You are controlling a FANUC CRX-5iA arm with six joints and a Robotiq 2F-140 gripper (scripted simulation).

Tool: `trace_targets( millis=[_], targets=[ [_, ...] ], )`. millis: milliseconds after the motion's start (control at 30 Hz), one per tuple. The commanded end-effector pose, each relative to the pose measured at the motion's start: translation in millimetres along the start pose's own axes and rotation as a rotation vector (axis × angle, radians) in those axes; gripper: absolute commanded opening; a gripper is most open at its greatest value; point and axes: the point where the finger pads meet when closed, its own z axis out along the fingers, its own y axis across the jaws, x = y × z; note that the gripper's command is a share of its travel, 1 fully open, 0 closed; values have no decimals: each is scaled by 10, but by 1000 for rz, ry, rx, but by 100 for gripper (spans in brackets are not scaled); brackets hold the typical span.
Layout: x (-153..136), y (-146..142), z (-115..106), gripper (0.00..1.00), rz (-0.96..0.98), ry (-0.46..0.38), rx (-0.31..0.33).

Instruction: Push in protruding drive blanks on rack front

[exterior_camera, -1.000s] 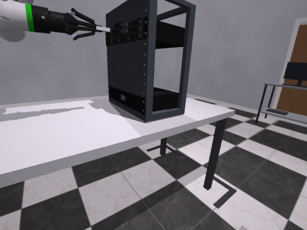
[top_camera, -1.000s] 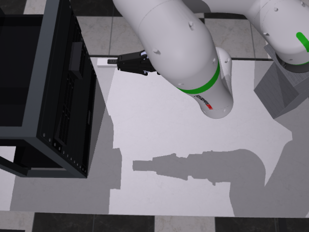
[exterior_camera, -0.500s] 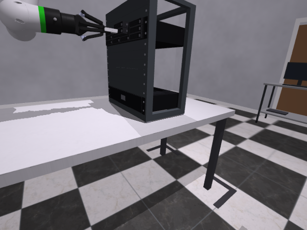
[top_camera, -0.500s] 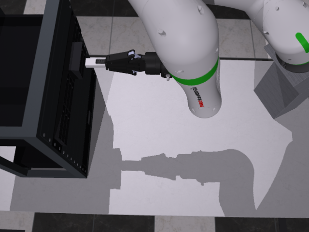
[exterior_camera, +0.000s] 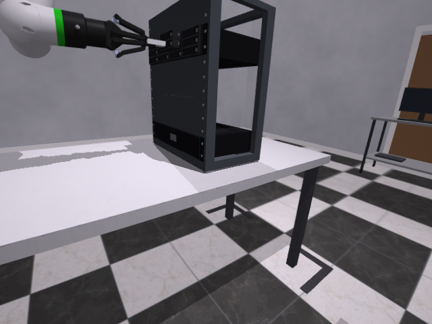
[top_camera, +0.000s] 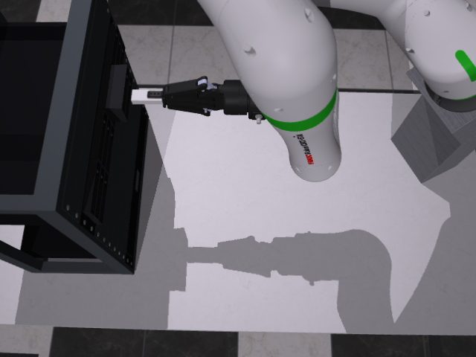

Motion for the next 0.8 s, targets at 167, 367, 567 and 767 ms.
trace_targets(
  millis=[167, 367, 567, 767],
  targets=[
    [1, -6, 1, 10, 0, 0, 1],
    [1, -6, 1, 10, 0, 0, 1],
    [1, -6, 5, 10, 0, 0, 1],
    [1, -7, 88, 10, 0, 0, 1]
  ],
)
